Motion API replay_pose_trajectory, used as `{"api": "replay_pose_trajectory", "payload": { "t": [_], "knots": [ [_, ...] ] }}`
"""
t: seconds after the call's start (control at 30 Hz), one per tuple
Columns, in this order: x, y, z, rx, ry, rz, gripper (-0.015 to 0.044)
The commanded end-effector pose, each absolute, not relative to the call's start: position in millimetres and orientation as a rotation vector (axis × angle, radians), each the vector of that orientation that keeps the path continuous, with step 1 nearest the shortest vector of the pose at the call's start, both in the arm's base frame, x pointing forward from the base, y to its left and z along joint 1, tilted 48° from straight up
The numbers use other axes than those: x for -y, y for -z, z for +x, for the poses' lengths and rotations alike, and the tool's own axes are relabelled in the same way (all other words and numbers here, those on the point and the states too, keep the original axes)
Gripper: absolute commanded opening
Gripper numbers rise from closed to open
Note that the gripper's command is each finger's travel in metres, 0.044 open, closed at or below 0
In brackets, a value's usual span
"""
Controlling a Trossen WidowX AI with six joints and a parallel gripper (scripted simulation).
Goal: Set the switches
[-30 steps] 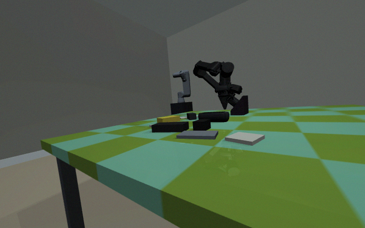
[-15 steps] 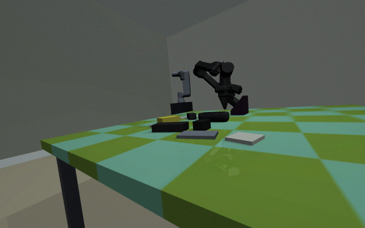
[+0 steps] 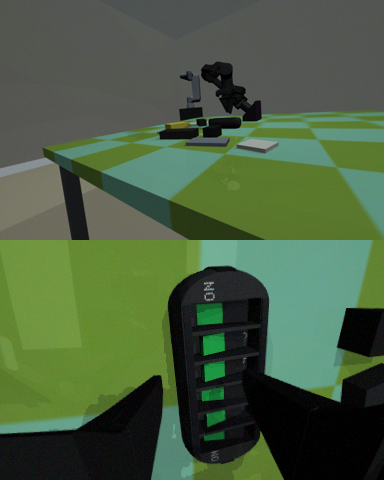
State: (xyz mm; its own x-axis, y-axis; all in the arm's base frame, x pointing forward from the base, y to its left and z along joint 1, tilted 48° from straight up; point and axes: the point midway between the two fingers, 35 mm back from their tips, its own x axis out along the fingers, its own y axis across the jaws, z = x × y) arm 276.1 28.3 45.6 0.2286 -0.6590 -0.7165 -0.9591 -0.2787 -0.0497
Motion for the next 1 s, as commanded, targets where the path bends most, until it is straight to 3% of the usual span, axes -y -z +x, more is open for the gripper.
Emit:
{"api": "replay_pose_trajectory", "payload": {
  "t": [0.0,0.17,0.4,0.97],
  "knots": [
    [-22,-60,291,-1.531,-0.858,-1.964,0.0315],
    [-12,-85,307,-1.58,-0.919,-1.895,0.044],
    [3,-114,320,-1.625,-0.983,-1.814,0.044],
    [18,-100,323,-1.623,-0.983,-1.814,0.044]
  ]
}}
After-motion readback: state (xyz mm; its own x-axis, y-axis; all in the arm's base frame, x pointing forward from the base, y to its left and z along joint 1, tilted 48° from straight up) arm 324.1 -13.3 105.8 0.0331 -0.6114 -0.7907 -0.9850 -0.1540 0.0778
